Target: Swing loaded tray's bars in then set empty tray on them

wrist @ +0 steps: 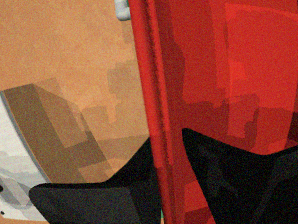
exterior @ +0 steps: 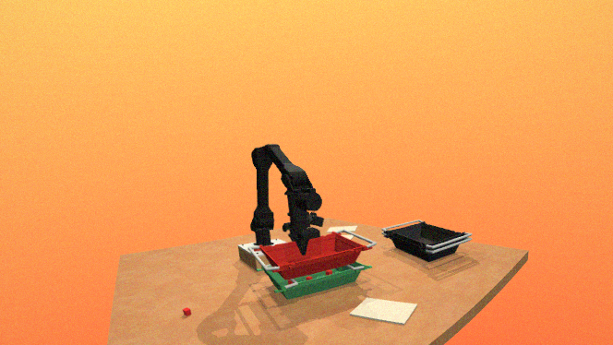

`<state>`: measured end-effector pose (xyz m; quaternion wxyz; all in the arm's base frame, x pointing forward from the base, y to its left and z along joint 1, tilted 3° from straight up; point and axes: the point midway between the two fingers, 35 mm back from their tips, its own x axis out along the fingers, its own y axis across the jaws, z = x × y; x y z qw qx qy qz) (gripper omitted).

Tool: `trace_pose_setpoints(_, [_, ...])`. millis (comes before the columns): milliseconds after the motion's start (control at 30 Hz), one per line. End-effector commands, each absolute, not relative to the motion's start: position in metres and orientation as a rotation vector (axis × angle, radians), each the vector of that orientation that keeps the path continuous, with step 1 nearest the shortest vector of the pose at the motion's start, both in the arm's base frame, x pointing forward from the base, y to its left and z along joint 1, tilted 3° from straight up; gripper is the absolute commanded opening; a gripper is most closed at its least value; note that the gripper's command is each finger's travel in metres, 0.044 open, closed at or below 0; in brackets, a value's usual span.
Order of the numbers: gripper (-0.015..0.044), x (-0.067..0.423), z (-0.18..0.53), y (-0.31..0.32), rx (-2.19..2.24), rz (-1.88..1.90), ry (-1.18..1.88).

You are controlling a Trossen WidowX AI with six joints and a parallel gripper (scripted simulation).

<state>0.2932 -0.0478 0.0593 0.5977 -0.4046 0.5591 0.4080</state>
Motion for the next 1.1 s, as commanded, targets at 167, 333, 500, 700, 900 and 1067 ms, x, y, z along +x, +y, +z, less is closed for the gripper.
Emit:
trace_pose_setpoints(167, [0.0,0.2888,0.054,-0.0465,-0.921,0.962,1.315])
trace_pose_setpoints(333, [0.0,0.2888,0.054,-0.0465,-0.921,0.962,1.315])
trace_pose_setpoints(500, [0.0,0.2888,0.054,-0.0465,-0.921,0.962,1.315])
trace_pose_setpoints(700, [0.0,0.2888,0.0541,-0.0465,-0.922,0.962,1.315])
trace_pose_setpoints(900, [0.0029,0.2888,0.0541,-0.0465,-0.922,0.962,1.315])
trace_pose_setpoints(1067, [0.0103,0.2888,0.0541,-0.0465,-0.922,0.962,1.315])
